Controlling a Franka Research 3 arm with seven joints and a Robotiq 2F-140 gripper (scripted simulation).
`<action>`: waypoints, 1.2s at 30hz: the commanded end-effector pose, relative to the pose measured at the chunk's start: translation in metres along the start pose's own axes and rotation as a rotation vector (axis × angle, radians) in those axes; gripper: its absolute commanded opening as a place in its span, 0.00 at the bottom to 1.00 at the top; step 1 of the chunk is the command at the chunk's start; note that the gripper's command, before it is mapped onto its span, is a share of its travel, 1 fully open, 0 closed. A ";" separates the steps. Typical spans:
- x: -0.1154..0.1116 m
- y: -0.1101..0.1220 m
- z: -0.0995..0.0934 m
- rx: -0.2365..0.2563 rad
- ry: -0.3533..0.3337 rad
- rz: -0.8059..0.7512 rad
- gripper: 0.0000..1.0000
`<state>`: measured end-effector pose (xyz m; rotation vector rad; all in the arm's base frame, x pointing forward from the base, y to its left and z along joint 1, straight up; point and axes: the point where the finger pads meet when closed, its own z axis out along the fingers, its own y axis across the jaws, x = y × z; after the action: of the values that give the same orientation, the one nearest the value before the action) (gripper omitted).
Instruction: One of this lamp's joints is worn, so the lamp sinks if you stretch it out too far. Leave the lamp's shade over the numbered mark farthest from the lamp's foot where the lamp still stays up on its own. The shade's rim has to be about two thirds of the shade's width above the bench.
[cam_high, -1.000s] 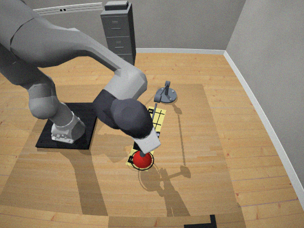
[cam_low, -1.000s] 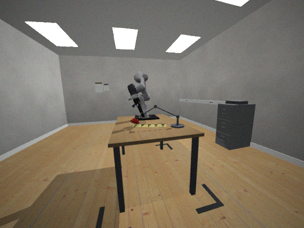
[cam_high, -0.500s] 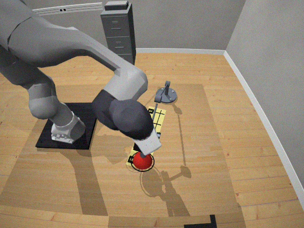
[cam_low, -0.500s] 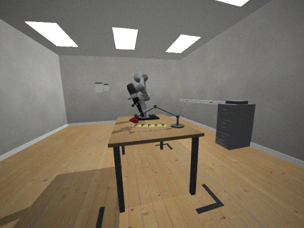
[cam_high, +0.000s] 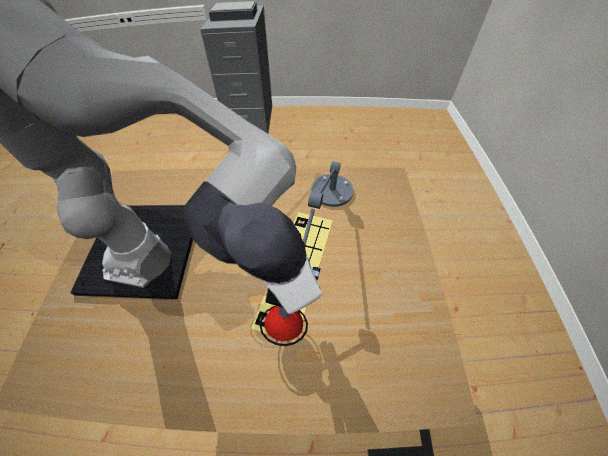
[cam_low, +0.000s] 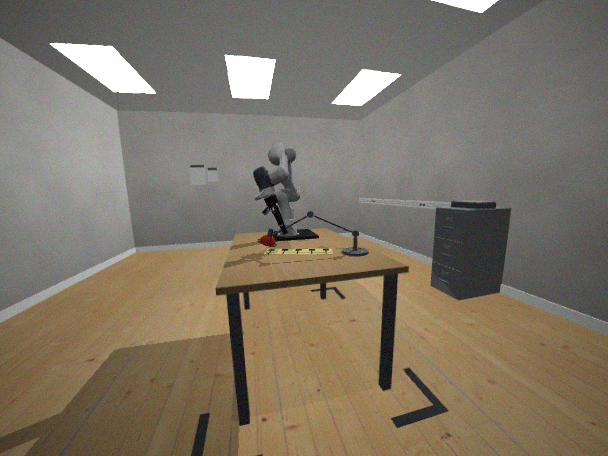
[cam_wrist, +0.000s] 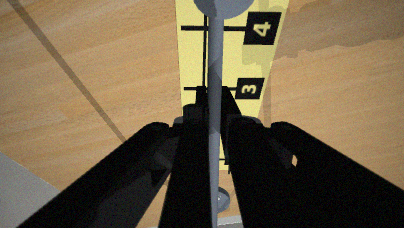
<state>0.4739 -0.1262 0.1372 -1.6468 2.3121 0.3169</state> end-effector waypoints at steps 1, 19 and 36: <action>0.021 -0.005 -0.004 0.023 0.016 0.008 0.10; 0.001 0.001 0.002 0.000 0.000 0.001 1.00; 0.004 -0.001 0.001 0.005 0.003 0.000 1.00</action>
<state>0.4734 -0.1288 0.1342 -1.6490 2.3121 0.3102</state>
